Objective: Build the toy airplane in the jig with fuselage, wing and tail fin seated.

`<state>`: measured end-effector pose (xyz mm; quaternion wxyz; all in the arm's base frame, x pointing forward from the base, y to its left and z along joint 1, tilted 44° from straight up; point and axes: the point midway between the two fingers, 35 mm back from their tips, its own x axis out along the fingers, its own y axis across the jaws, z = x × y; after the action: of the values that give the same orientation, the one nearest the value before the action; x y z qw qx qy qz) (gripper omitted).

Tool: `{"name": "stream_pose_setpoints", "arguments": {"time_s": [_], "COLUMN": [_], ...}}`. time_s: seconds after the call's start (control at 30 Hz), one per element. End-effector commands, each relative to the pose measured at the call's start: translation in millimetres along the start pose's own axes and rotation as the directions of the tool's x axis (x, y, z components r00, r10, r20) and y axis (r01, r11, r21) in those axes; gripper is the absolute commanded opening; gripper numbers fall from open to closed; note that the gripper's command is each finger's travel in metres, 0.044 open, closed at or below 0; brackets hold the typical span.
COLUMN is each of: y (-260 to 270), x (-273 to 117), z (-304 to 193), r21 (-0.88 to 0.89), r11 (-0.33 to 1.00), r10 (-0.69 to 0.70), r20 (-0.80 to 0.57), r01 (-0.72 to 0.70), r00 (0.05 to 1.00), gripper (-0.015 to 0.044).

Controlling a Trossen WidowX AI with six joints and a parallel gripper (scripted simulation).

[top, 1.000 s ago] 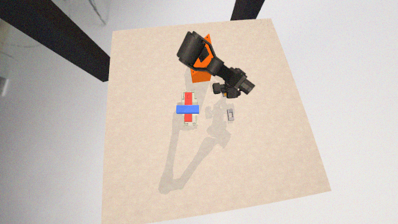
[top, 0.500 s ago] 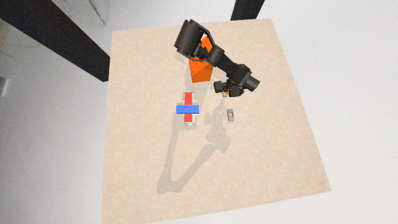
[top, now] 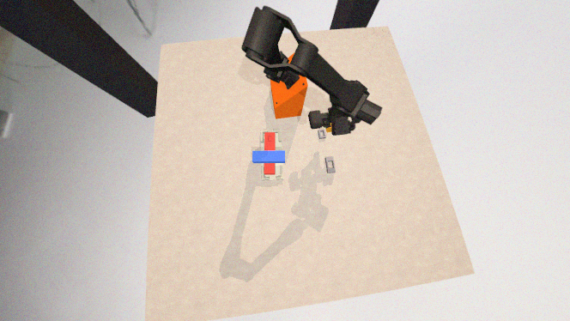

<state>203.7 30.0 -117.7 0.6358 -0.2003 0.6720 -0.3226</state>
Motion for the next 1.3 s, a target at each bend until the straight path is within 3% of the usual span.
{"name": "stream_pose_setpoints", "arguments": {"time_s": [0.0,0.5,1.27], "y": [0,-4,-64], "x": [-13,-58,-54], "z": [0,-6,23], "r21": [0.007,0.014,0.029], "r11": [1.000,1.000,0.998], "r10": [0.007,0.006,0.064], "r20": [-0.003,-0.004,-0.004], "r01": [-0.007,-0.006,-0.064], "r00": [1.000,1.000,0.998], "gripper": [0.0000,0.0000,0.0000]}}
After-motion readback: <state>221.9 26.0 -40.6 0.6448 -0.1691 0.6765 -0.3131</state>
